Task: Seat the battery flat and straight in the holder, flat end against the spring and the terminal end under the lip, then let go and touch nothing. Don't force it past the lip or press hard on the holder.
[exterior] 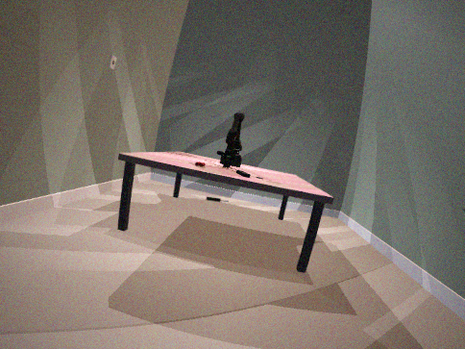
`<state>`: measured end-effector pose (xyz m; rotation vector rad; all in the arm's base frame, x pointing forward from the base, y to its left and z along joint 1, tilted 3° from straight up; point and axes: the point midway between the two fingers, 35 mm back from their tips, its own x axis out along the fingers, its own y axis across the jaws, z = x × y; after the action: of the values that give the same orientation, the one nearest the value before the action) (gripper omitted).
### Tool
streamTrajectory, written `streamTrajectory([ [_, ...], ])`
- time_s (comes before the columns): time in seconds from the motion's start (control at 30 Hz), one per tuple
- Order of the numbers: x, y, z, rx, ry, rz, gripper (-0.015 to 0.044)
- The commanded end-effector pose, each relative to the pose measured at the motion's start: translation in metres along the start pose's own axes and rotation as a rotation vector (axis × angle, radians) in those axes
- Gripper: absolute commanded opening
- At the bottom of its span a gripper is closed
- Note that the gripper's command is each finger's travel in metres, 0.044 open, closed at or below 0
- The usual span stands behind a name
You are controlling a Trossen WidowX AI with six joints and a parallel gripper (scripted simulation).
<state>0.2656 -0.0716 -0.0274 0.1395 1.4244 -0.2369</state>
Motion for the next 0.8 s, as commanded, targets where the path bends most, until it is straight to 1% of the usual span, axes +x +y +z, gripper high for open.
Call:
streamTrajectory([
  [0.0, 0.0024, 0.0002, -0.0045, 0.004, 0.045, 0.001, 0.0082],
  [0.53, 0.0026, 0.0000, -0.0008, 0.005, 0.125, 0.000, 0.0082],
  [0.77, 0.0027, 0.0000, 0.0018, 0.005, 0.132, -0.001, 0.0082],
])
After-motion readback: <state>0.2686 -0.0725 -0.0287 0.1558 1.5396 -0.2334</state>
